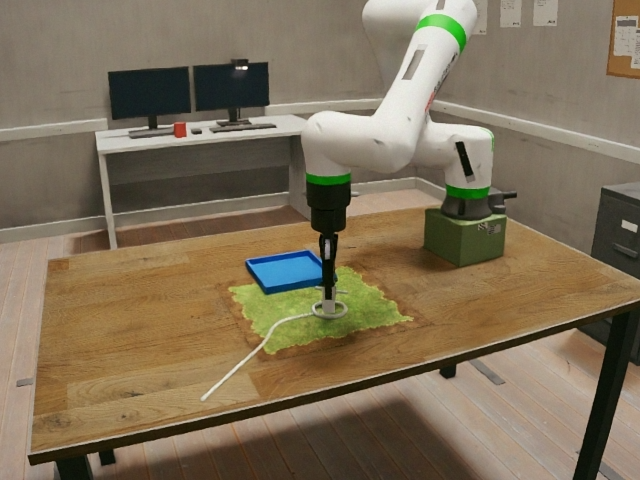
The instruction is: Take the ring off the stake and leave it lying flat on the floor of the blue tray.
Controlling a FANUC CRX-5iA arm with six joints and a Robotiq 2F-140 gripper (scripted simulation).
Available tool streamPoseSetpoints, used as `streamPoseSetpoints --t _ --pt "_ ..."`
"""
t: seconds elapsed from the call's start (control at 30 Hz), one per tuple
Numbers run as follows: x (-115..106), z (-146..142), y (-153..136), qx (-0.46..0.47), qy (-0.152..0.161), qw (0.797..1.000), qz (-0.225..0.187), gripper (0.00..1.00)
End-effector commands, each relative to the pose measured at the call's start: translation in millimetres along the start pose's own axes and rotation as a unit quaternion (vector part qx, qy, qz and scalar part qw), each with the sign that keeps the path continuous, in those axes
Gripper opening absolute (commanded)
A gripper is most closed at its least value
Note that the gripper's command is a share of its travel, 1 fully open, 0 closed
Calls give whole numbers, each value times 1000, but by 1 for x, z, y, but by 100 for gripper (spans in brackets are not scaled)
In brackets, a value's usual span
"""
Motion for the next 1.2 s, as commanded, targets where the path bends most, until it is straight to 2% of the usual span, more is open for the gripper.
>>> streamPoseSetpoints --t 0.0,1.17 --pt "3 -1 0 0 1 1000 1 15" --pt "7 -1 0 0 1 1000 1 15"
Point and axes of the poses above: the point where the finger pads meet when closed, its own x axis out along the fingers, its own z axis across the jaws, y = z × x, the point moved 7 cm from there along -x, back along the fingers
